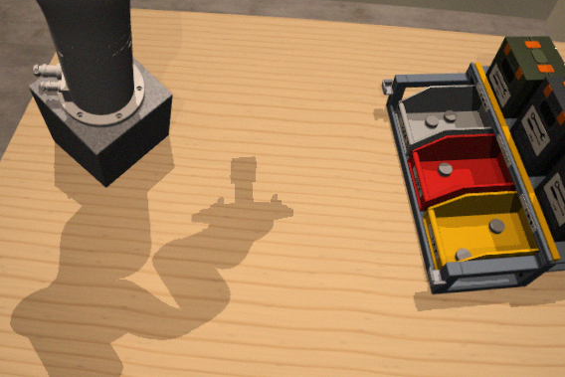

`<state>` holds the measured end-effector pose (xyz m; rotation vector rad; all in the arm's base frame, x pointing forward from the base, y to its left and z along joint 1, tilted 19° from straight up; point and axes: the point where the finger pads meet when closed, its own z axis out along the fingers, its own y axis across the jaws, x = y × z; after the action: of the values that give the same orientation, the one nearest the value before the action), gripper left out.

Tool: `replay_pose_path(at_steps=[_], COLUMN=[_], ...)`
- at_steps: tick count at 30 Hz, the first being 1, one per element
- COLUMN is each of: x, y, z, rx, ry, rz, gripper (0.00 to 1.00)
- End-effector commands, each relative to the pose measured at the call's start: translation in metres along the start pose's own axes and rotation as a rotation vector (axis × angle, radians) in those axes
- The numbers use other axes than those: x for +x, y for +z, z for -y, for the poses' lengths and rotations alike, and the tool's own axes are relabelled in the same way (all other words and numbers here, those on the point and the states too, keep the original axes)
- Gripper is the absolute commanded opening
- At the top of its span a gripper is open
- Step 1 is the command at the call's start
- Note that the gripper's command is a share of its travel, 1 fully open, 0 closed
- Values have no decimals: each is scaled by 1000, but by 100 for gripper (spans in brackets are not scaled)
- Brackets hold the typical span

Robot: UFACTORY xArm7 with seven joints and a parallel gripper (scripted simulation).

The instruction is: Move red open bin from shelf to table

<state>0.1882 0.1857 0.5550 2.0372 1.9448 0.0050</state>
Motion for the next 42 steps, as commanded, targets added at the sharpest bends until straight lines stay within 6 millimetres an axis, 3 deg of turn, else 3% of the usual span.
replay_pose_path(at_steps=[1, 13, 18, 30, 35, 42], x=[-28, -28, -61, -61, -94, -94], y=[0, 0, 0, 0, 0, 0], z=[-31, -31, -67, -67, -104, -104], rx=[0, 0, -1, -1, -1, -1], ry=[4, 4, 4, 4, 3, 3], rz=[-2, -2, -1, -1, -1, -1], gripper=[100, 100, 100, 100, 100, 100])
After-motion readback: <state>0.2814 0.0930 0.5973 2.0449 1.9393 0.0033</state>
